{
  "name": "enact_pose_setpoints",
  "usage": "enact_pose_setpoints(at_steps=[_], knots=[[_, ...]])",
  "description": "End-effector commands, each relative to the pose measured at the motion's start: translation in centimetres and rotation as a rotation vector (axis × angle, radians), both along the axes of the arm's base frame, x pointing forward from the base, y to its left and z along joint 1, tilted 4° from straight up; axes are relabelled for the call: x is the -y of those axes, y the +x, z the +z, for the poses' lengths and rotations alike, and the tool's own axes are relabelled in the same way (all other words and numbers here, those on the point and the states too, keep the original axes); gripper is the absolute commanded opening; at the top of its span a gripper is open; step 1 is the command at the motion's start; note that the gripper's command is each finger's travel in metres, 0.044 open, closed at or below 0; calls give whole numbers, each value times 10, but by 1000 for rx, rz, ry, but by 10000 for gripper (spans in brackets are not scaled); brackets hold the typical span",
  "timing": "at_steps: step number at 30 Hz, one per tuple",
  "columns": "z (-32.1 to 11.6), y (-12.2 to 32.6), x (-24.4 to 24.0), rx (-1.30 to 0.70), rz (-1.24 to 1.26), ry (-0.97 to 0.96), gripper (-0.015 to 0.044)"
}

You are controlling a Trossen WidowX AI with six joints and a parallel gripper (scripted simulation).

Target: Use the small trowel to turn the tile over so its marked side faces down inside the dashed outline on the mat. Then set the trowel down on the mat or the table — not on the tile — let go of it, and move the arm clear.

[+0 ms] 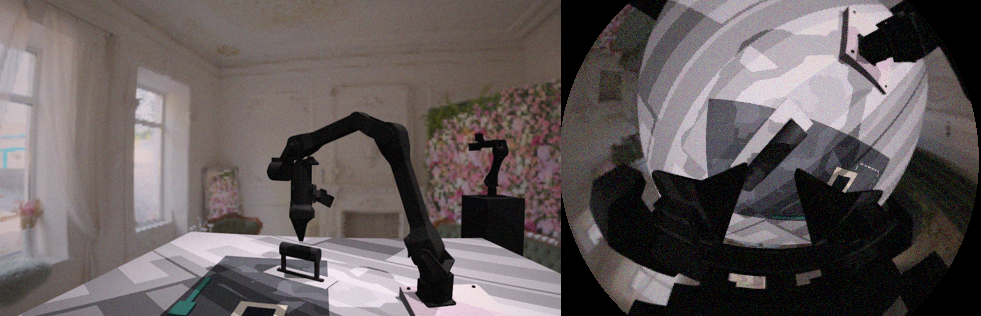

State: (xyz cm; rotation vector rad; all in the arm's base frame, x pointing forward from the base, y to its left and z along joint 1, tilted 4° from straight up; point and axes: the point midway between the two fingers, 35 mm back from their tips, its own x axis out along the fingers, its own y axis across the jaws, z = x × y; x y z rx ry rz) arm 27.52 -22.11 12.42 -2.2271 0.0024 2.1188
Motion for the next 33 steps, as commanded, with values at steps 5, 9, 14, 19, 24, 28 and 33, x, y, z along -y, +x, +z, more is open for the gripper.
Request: enact_pose_setpoints(at_steps=[5, 9, 14, 19, 24, 28, 33], knots=[[0, 0, 0, 15, 311, -13, 270], [0, 0, 0, 22, 449, -20, 270], [0, 0, 0, 30, 623, -29, 270], [0, 1, 0, 38, 796, -38, 270], [0, 1, 0, 46, 969, -47, 270], [0, 1, 1, 53, 1107, -54, 270], [0, 1, 1, 61, 1281, -63, 270]])
